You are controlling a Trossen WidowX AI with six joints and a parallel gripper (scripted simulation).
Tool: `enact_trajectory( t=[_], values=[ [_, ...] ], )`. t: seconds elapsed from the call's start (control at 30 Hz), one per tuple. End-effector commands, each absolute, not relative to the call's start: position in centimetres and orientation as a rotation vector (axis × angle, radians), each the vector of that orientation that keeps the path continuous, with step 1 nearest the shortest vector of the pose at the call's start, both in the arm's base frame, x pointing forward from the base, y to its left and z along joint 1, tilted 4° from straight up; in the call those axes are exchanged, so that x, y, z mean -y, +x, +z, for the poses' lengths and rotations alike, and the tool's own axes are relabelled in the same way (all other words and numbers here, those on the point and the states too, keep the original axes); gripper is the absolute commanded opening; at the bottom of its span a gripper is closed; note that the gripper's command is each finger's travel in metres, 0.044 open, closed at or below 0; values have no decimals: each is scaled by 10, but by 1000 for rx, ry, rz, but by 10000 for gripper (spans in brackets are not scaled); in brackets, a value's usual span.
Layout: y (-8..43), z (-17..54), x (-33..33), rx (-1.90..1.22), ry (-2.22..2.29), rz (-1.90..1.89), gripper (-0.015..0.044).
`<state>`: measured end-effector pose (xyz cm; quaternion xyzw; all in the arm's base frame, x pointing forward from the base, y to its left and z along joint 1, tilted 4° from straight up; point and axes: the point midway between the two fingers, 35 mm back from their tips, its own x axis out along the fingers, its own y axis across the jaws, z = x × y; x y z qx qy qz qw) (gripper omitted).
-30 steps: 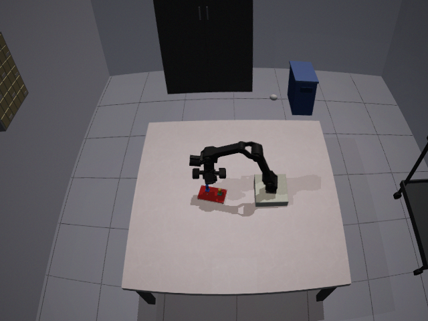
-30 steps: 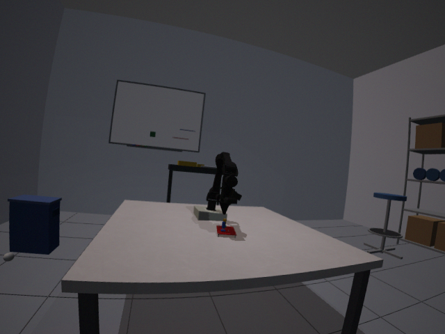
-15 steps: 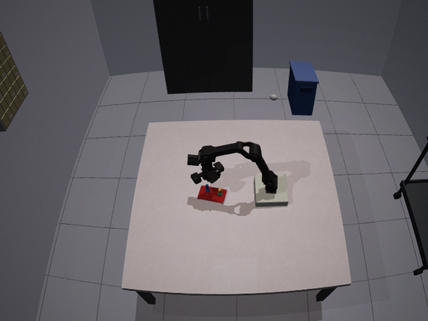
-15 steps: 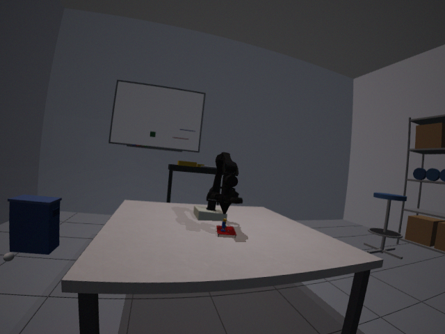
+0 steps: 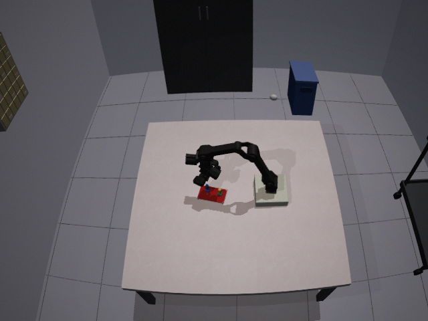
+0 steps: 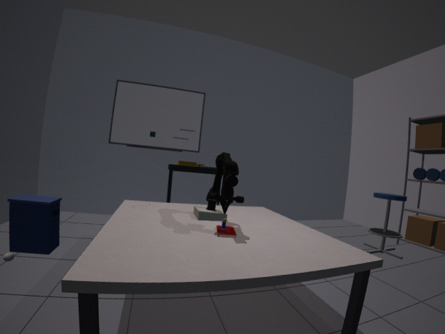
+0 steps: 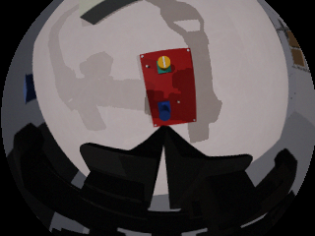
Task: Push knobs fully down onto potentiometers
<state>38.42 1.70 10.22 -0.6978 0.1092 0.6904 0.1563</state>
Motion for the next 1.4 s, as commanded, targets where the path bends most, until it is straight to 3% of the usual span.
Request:
enact_trajectory(
  t=[0.0, 1.37],
  values=[
    [387, 102, -17, -187, -2065, 2051, 0],
    [388, 61, -20, -181, -2068, 2054, 0]
  ],
)
